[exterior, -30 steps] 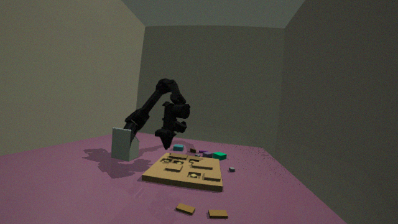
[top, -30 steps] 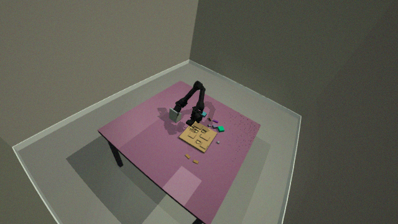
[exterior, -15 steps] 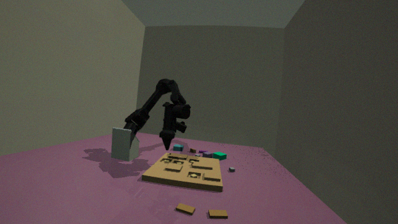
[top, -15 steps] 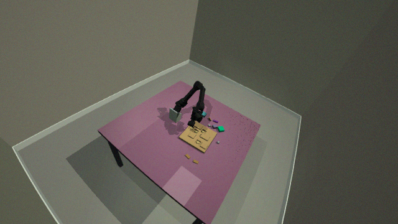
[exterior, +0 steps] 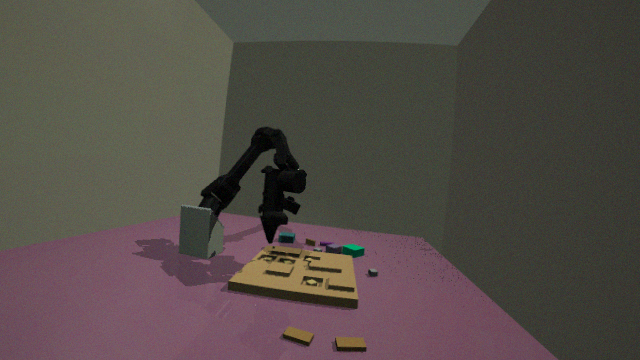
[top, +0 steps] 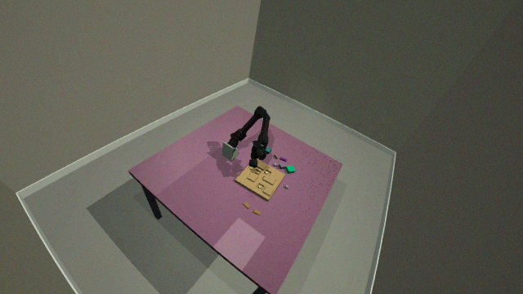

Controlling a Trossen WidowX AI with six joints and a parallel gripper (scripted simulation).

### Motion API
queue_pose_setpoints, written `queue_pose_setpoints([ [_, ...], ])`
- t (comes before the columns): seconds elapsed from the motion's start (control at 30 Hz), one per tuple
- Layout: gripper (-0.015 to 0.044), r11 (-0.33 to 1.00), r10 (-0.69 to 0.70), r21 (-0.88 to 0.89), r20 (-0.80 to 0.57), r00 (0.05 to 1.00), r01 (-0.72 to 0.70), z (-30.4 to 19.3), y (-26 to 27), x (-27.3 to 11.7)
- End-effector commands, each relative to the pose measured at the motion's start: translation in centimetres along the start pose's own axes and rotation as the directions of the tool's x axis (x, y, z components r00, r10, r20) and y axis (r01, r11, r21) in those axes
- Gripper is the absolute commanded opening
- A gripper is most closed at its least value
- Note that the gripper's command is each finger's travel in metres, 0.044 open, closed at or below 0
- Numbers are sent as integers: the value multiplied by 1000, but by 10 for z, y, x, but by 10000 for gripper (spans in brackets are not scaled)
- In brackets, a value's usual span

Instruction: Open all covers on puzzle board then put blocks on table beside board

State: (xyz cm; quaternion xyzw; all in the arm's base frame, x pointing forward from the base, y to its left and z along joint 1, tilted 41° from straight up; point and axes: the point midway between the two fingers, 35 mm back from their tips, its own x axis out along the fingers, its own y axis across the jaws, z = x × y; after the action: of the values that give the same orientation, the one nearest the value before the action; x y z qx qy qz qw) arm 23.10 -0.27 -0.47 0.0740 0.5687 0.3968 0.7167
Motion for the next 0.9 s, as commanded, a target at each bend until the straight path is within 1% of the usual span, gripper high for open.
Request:
queue_pose_setpoints([
  [0.0, 144, 998, 3, -63, 2, 1000, -2, 0, 0, 2],
  [0.43, 144, 963, 3, -268, 2, 1000, -2, 0, 1, 7],
  [0.87, 144, 888, 3, -461, 2, 1000, -2, 0, 1, 11],
])
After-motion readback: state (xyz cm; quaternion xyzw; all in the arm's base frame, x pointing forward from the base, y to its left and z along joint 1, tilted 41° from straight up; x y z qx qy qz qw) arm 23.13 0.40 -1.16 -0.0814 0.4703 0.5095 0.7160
